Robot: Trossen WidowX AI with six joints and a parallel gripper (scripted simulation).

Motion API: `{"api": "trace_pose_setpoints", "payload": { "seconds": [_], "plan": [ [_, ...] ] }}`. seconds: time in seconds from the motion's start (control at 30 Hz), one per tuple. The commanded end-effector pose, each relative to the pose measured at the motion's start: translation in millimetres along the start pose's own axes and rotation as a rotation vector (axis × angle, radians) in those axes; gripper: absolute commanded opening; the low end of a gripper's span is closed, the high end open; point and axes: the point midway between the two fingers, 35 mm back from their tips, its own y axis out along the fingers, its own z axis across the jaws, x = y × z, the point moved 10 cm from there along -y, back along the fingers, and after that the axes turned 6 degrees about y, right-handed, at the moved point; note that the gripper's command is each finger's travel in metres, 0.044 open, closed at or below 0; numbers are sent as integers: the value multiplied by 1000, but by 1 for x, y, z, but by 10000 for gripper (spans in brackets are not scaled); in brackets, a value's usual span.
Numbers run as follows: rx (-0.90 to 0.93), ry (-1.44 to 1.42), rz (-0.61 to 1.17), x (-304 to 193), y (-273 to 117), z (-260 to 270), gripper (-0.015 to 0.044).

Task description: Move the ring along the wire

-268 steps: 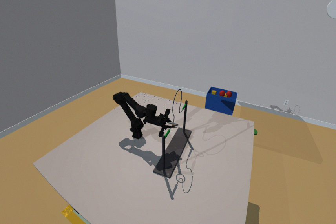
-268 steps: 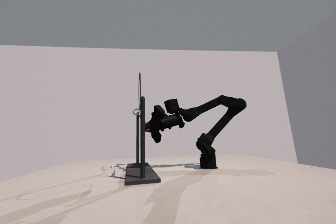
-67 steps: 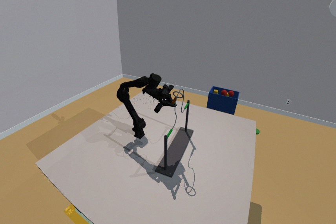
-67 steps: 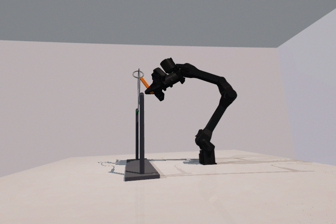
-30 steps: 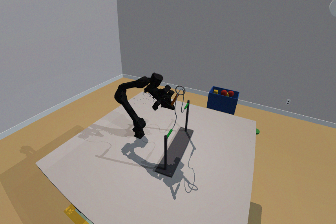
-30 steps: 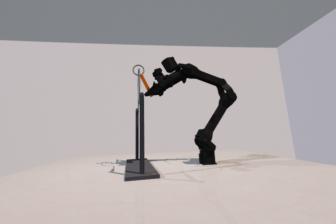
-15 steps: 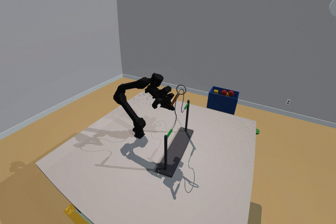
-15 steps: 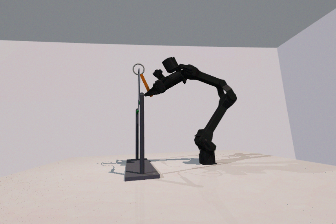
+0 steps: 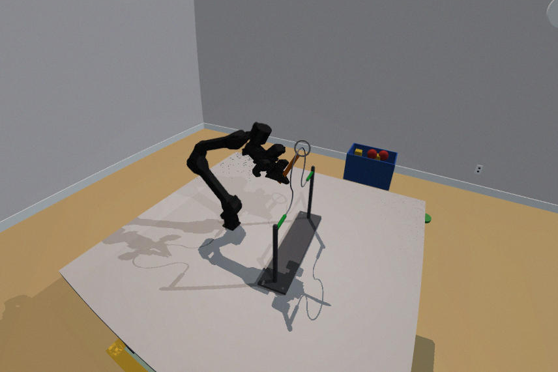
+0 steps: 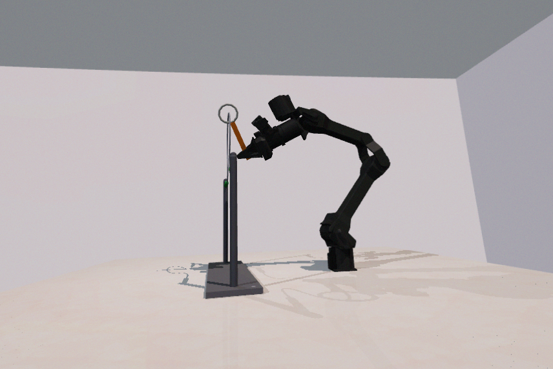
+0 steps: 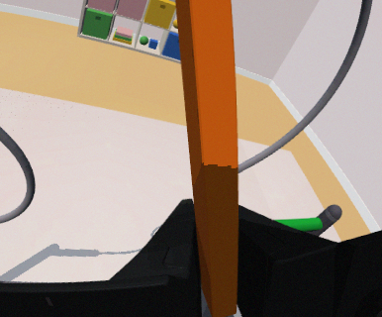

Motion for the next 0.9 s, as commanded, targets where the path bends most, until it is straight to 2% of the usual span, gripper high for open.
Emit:
{"api": "trace_pose_setpoints", "payload": {
  "seconds": [0.0,0.87],
  "plan": [
    [-31,-45,-14,-1,-1,0,-150],
    [-194,-345,-73,-6,1,2,-150]
  ]
}}
